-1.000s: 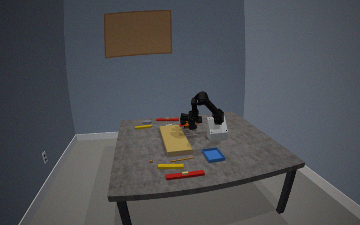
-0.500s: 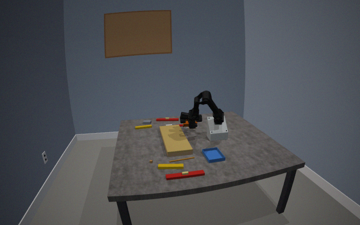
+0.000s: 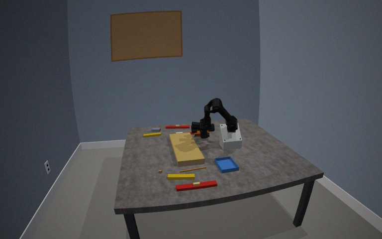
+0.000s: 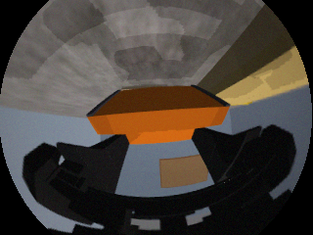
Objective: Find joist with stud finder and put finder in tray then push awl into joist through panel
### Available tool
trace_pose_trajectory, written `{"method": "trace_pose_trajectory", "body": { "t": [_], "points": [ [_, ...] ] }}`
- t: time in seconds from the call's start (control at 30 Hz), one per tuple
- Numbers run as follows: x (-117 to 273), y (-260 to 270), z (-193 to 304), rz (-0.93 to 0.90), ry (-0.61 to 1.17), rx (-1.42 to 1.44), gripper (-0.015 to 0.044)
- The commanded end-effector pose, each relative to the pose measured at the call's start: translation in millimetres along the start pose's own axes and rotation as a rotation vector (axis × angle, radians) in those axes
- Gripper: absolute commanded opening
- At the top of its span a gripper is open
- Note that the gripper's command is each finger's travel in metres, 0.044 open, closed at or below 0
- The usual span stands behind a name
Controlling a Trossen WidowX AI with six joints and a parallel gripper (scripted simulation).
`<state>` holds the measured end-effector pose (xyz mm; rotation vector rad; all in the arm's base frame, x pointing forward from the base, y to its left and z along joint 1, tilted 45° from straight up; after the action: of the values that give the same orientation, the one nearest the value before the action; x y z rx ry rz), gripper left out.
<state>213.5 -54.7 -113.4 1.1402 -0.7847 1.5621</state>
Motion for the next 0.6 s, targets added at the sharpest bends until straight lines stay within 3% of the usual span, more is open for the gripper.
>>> {"method": "trace_pose_trajectory", "body": {
  "t": [0.0,0.37,0.57],
  "points": [
    [-2.2,-1.7,-3.0,0.002,0.005,-0.007,0.0000],
    [-7.7,-3.1,-15.6,0.002,-0.003,-0.007,0.0000],
    [-8.0,-3.0,-16.8,0.001,-0.004,-0.004,0.0157]
  ]
}}
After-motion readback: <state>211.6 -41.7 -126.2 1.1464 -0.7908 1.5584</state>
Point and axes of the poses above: the point midway between the two fingers, 35 mm back from their tips, its own x axis back along the fingers, its own y axis across the jaws, z = x × y, the point moved 3 cm from there along x, back along the fingers, and after that the axes turned 11 degrees about x, right-handed, at the moved point
